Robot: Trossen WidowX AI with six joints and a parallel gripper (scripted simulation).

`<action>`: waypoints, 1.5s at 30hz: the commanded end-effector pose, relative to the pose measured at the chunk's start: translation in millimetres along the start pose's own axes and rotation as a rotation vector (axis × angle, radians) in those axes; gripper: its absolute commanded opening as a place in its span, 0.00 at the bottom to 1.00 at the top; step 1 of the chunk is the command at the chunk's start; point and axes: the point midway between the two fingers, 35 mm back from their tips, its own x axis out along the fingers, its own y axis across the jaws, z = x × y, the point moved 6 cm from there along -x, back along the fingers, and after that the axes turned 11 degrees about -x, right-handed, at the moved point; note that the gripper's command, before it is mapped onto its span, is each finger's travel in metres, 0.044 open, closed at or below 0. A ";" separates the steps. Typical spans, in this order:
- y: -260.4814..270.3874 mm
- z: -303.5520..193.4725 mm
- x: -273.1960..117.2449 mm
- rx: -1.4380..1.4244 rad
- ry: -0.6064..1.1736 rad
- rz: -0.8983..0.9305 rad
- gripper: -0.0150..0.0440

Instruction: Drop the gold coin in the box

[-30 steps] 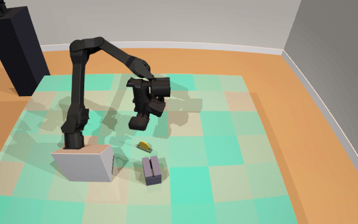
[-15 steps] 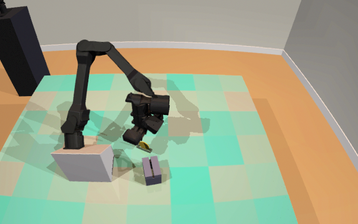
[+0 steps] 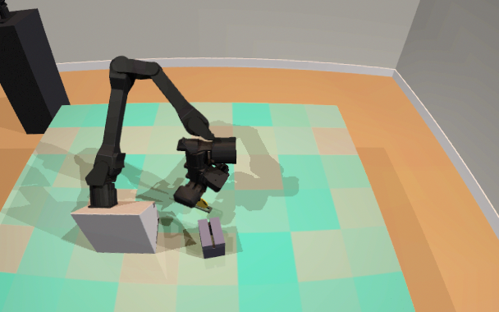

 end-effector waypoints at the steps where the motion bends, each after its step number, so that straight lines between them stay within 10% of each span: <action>1: -1.4 -1.9 8.2 0.010 0.011 0.003 0.53; 28: -0.5 -3.8 48.5 0.010 0.013 0.007 0.53; 34: -0.5 -3.8 48.5 0.010 0.013 0.007 0.26; 45: -0.5 -3.4 46.9 0.010 0.012 0.006 0.25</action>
